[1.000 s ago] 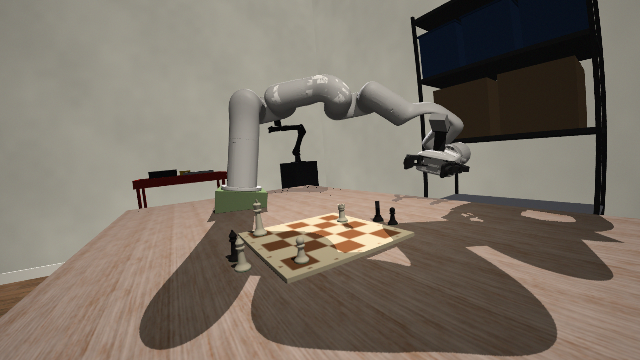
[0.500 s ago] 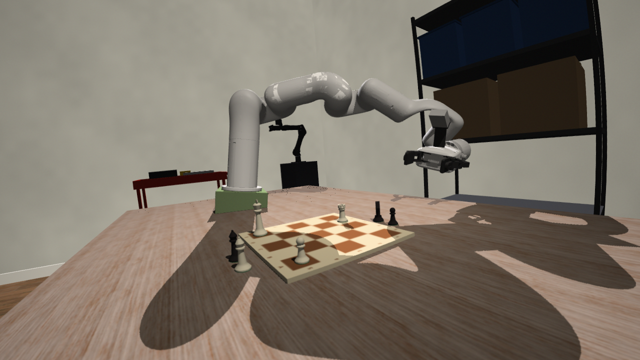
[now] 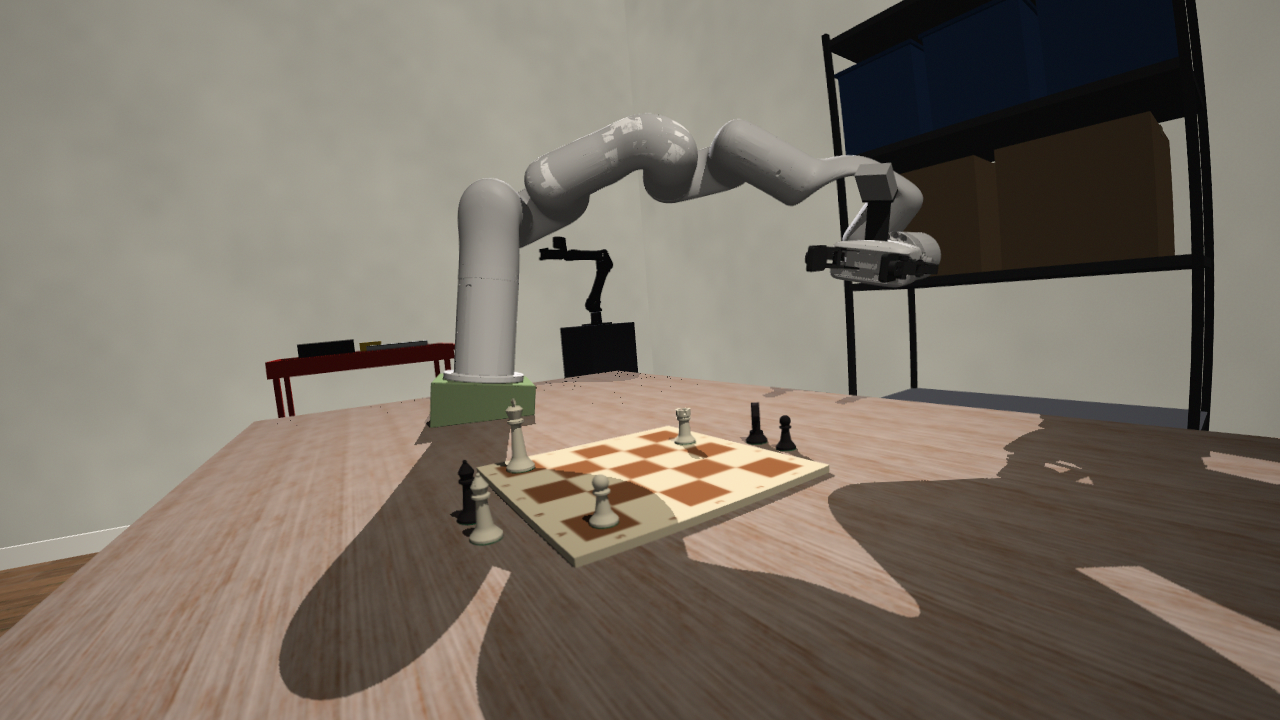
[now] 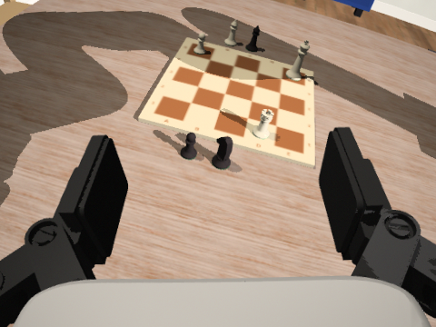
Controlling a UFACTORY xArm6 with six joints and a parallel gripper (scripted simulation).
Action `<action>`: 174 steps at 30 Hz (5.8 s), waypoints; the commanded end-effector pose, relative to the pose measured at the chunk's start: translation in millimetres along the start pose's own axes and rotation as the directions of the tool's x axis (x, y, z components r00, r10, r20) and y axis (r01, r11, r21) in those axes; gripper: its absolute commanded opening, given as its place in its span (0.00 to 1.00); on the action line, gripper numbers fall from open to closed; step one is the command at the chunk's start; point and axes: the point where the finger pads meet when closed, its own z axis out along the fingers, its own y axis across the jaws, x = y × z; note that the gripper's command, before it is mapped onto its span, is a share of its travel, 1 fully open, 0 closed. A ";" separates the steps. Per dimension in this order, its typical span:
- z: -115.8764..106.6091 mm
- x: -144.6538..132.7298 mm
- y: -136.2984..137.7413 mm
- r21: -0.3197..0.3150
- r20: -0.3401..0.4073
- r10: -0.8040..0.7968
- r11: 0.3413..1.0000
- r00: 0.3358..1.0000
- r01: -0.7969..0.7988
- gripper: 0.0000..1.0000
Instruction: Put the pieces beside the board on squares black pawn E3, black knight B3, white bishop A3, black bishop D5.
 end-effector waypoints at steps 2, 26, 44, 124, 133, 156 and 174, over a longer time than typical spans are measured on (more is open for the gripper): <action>-0.9 4.0 0.2 0.002 0.004 0.004 1.000 1.000 -0.004 1.00; 96.8 -41.1 -17.5 -0.394 0.527 0.495 0.862 0.690 -0.318 1.00; 129.1 -38.0 -11.7 -0.863 0.356 0.920 0.391 0.164 -0.321 1.00; 176.9 -35.0 -17.9 -0.192 0.975 0.214 0.949 0.061 -0.251 1.00; 177.4 -42.4 -19.2 0.225 0.966 -0.191 0.952 0.173 -0.207 1.00; 178.0 -50.9 -20.5 0.962 0.260 -0.934 0.273 0.246 0.021 1.00; 178.0 -50.9 -20.5 0.972 0.221 -0.946 0.232 0.237 0.022 0.34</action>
